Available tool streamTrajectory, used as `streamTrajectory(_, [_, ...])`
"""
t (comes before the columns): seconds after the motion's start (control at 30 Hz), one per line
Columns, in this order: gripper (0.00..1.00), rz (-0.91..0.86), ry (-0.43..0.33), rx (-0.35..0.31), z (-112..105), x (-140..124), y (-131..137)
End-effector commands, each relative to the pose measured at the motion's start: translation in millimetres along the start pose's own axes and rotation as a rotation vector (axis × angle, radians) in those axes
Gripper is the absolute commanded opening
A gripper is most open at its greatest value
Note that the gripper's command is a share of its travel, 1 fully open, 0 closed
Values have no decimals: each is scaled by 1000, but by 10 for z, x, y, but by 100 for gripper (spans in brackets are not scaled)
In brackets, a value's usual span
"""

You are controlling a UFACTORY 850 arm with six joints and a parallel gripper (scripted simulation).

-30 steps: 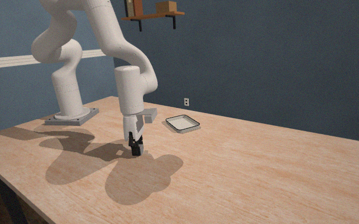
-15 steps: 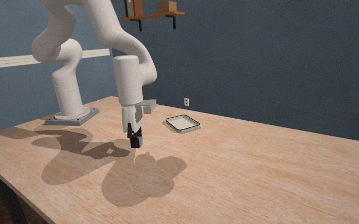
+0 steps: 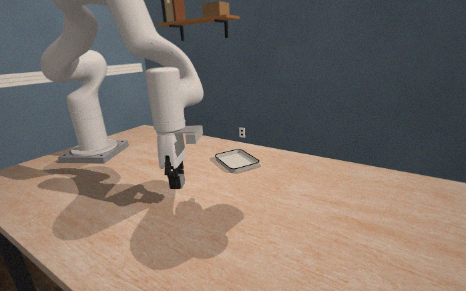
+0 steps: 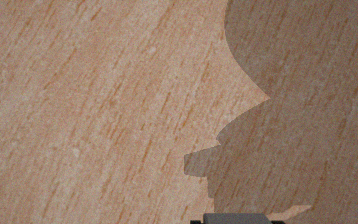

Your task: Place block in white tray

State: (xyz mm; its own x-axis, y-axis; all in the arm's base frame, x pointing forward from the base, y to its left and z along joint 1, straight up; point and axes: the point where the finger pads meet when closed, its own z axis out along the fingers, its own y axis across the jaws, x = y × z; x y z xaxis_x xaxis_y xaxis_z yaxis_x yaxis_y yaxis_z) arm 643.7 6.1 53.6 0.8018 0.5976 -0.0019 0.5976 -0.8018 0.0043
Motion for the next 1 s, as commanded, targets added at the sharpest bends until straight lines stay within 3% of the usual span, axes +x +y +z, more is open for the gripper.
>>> streamTrajectory(0.0, [0, 0, 2, -1, -11, 8, 6])
streamTrajectory(0.23, [0, 0, 2, -1, -11, 8, 6])
streamTrajectory(0.3, [0, 0, 2, -1, -11, 59, -99])
streamTrajectory(0.37, [0, 0, 2, -1, -11, 300, -611])
streamTrajectory(0.47, [0, 0, 2, -1, -11, 356, -720])
streamTrajectory(0.5, [0, 0, 2, -1, -9, 545, -1118])
streamTrajectory(0.6, [0, 0, 2, -1, -7, 676, -1409])
streamTrajectory(0.97, [0, 0, 2, -1, -11, 1438, -2943])
